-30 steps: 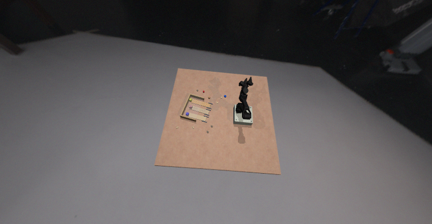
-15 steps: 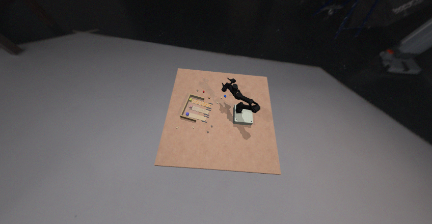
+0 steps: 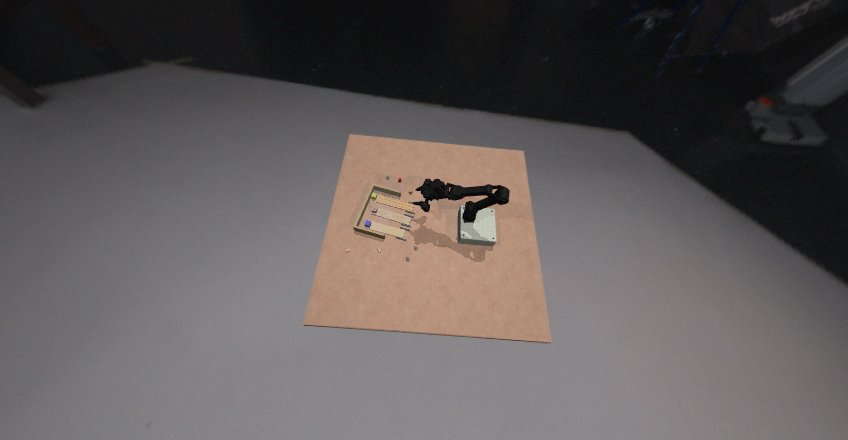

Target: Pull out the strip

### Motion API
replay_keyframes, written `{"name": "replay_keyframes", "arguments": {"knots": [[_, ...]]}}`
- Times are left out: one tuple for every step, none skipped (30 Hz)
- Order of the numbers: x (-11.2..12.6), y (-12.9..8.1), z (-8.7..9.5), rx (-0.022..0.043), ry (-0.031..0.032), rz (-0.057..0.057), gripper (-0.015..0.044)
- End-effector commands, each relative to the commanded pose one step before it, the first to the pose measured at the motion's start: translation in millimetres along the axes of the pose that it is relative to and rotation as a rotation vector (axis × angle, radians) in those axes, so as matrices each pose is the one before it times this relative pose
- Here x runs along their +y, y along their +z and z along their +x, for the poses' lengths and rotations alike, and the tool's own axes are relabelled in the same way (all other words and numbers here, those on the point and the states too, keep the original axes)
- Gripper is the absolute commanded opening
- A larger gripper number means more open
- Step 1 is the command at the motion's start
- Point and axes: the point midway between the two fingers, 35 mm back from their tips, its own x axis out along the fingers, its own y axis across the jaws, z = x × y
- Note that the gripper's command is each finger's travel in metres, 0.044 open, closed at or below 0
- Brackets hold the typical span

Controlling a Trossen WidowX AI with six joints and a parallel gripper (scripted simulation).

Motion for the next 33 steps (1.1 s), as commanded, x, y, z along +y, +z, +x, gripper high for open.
{"name": "replay_keyframes", "arguments": {"knots": [[33.06, -6.34, 2.93, 0.06194, 0.10273, 0.0420, 0.0400], [0.00, 0.00, 0.00, 0.00000, 0.00000, 0.0000, 0.0400], [0.00, 0.00, 0.00, 0.00000, 0.00000, 0.0000, 0.0400], [0.00, 0.00, 0.00, 0.00000, 0.00000, 0.0000, 0.0400], [0.00, 0.00, 0.00, 0.00000, 0.00000, 0.0000, 0.0400], [0.00, 0.00, 0.00, 0.00000, 0.00000, 0.0000, 0.0400], [0.00, 0.00, 0.00, 0.00000, 0.00000, 0.0000, 0.0400], [0.00, 0.00, 0.00, 0.00000, 0.00000, 0.0000, 0.0400], [0.00, 0.00, 0.00, 0.00000, 0.00000, 0.0000, 0.0400], [0.00, 0.00, 0.00, 0.00000, 0.00000, 0.0000, 0.0400], [0.00, 0.00, 0.00, 0.00000, 0.00000, 0.0000, 0.0400], [0.00, 0.00, 0.00, 0.00000, 0.00000, 0.0000, 0.0400], [0.00, 0.00, 0.00, 0.00000, 0.00000, 0.0000, 0.0400], [0.00, 0.00, 0.00, 0.00000, 0.00000, 0.0000, 0.0400], [0.00, 0.00, 0.00, 0.00000, 0.00000, 0.0000, 0.0400], [0.00, 0.00, 0.00, 0.00000, 0.00000, 0.0000, 0.0400], [0.00, 0.00, 0.00, 0.00000, 0.00000, 0.0000, 0.0400], [0.00, 0.00, 0.00, 0.00000, 0.00000, 0.0000, 0.0400], [0.12, 0.16, 1.00, 0.00732, 0.00030, 0.0020, 0.0374], [0.37, 0.44, 3.00, 0.02195, 0.00080, 0.0059, 0.0348], [0.63, 0.69, 5.02, 0.03660, 0.00100, 0.0098, 0.0321], [0.81, 0.81, 6.23, 0.04521, 0.00066, 0.0119, 0.0295], [0.85, 0.78, 6.27, 0.04528, 0.00002, 0.0117, 0.0269], [0.88, 0.76, 6.31, 0.04527, -0.00063, 0.0115, 0.0243], [0.91, 0.73, 6.34, 0.04527, -0.00129, 0.0113, 0.0216], [0.95, 0.70, 6.37, 0.04525, -0.00195, 0.0112, 0.0190], [0.98, 0.67, 6.41, 0.04522, -0.00262, 0.0110, 0.0164], [1.00, 0.64, 6.44, 0.04519, -0.00329, 0.0108, 0.0138], [0.99, 0.53, 6.45, 0.04509, -0.00401, 0.0107, 0.0111], [1.02, 0.51, 6.50, 0.04513, -0.00469, 0.0105, 0.0085], [1.04, 0.48, 6.53, 0.04507, -0.00537, 0.0104, 0.0059], [1.06, 0.45, 6.57, 0.04500, -0.00605, 0.0103, 0.0033], [1.08, 0.43, 6.60, 0.04493, -0.00673, 0.0102, 0.0006]]}}
